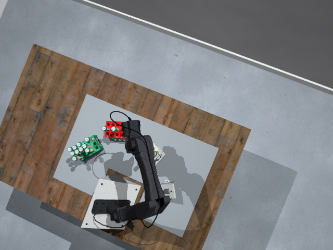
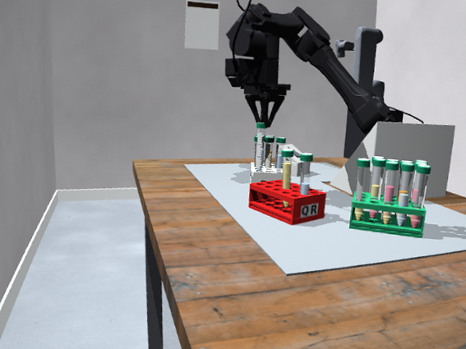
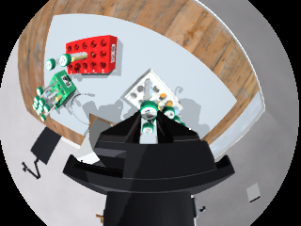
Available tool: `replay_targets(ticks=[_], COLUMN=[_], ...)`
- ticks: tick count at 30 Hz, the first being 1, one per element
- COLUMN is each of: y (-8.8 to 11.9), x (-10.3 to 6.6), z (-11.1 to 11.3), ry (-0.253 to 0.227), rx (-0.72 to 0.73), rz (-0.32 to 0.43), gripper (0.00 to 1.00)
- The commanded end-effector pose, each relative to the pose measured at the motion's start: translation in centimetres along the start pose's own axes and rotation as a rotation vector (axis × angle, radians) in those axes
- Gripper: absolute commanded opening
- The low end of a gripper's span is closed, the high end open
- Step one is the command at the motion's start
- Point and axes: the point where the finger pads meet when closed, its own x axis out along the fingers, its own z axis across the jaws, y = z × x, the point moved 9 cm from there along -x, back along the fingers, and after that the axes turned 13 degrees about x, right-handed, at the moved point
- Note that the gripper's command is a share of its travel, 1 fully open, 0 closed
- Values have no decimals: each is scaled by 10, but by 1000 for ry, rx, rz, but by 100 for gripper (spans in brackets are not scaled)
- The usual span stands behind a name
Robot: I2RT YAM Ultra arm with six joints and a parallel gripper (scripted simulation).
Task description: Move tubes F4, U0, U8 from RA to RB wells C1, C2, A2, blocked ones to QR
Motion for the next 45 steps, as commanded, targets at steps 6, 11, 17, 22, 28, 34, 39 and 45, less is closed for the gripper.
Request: replay_targets(ticks=[6, 11, 17, 22, 28, 34, 39, 45], y=[1, 0, 1, 1, 1, 1, 1, 1], x=[-4, -1, 2, 2, 7, 9, 11, 14], z=[-2, -3, -3, -1, -3, -1, -1, -2], ry=[2, 1, 2, 3, 2, 0, -2, -6], rx=[12, 16, 16, 11, 16, 13, 12, 15], rz=[-46, -45, -43, -49, -42, -44, -44, -41], gripper=[0, 0, 0, 0, 0, 0, 0, 0])
